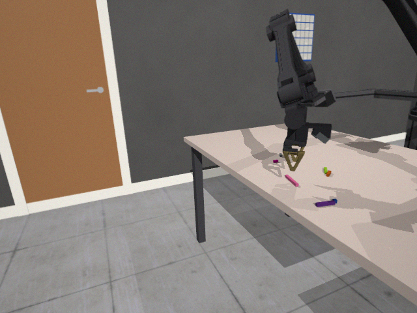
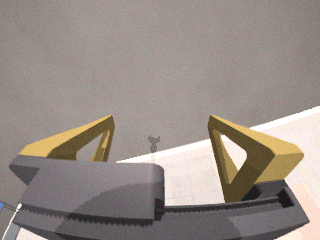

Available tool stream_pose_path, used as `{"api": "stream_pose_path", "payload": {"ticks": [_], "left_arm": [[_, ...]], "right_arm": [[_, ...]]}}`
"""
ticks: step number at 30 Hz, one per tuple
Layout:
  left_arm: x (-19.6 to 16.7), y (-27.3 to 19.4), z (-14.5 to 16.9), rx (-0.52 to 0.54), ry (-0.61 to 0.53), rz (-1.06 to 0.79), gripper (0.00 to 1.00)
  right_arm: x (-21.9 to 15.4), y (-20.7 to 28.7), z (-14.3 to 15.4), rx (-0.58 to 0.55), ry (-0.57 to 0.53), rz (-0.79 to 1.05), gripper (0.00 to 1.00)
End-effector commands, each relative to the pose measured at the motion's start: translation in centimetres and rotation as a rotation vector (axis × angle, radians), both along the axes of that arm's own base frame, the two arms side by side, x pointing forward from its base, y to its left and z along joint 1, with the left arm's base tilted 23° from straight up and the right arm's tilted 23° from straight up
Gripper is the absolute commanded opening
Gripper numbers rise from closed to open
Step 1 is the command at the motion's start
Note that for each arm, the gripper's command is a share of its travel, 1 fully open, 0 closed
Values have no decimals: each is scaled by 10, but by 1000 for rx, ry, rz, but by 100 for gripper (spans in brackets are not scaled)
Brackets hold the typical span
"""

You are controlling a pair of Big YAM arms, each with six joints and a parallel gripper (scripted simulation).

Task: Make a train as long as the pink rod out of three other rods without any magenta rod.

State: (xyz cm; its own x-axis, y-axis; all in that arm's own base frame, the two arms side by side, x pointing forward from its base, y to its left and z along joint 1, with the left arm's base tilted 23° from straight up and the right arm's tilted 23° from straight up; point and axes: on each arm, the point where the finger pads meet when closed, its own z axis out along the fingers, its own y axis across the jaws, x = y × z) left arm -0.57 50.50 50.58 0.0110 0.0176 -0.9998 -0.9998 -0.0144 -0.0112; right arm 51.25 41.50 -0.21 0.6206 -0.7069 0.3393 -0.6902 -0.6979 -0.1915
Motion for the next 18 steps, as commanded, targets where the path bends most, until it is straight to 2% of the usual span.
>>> {"api": "stream_pose_path", "payload": {"ticks": [1, 14, 18], "left_arm": [[-5, -2, 48, 88, 13, 9, 100], [-5, -2, 48, 88, 13, 9, 100], [-5, -2, 48, 88, 13, 9, 100]], "right_arm": [[11, 14, 21, 42, -37, 16, 100], [11, 14, 21, 42, -37, 16, 100], [-8, 20, 23, 66, -43, -26, 100]]}}
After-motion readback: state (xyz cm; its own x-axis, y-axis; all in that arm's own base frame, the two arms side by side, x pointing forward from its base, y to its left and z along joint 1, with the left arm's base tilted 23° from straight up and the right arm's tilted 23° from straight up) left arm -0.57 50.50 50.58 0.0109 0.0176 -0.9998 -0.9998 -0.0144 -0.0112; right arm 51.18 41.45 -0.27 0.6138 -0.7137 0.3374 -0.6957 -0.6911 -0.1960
